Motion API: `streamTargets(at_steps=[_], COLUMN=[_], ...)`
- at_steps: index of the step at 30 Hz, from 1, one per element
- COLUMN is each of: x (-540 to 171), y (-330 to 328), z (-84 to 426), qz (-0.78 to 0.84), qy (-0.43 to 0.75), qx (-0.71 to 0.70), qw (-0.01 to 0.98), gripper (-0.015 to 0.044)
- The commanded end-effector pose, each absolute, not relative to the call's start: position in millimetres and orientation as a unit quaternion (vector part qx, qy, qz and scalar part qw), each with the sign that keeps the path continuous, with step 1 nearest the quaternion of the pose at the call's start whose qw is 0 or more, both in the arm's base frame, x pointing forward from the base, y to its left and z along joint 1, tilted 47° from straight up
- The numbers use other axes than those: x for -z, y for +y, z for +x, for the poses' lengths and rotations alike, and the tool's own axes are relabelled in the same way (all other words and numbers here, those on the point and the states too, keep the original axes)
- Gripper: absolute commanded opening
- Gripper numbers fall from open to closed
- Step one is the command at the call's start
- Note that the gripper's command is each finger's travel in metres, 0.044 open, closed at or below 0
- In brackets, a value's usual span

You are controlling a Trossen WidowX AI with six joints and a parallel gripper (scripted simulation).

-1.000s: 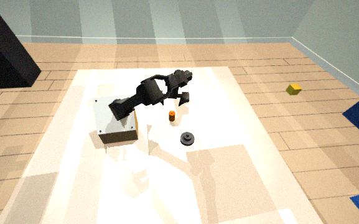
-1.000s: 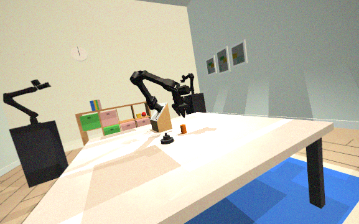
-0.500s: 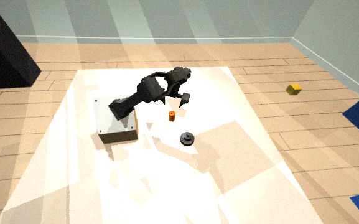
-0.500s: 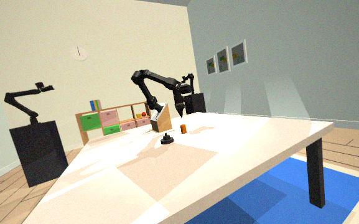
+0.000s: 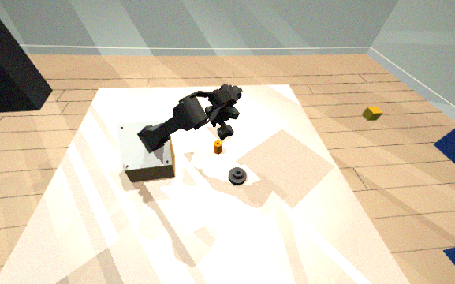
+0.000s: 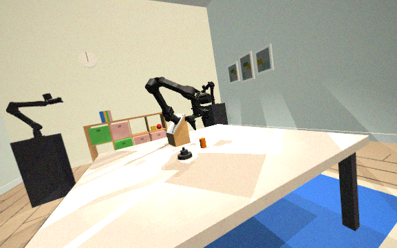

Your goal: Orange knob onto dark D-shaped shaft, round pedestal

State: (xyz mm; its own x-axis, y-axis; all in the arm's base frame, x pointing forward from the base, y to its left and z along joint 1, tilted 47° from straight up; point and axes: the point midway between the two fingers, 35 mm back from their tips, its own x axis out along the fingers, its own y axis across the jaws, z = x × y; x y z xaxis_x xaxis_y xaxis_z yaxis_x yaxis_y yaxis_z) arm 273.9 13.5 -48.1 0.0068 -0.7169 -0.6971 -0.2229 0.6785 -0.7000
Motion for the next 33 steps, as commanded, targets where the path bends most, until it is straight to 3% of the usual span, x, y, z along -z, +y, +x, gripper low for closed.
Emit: streamTargets(at_steps=[1,33], x=[48,89], y=[13,-31], z=[274,275], qz=[-0.224,-0.224], qy=[0.623,0.623], qx=[0.329,0.330], qw=[0.673,0.673], gripper=[0.0440,0.0440])
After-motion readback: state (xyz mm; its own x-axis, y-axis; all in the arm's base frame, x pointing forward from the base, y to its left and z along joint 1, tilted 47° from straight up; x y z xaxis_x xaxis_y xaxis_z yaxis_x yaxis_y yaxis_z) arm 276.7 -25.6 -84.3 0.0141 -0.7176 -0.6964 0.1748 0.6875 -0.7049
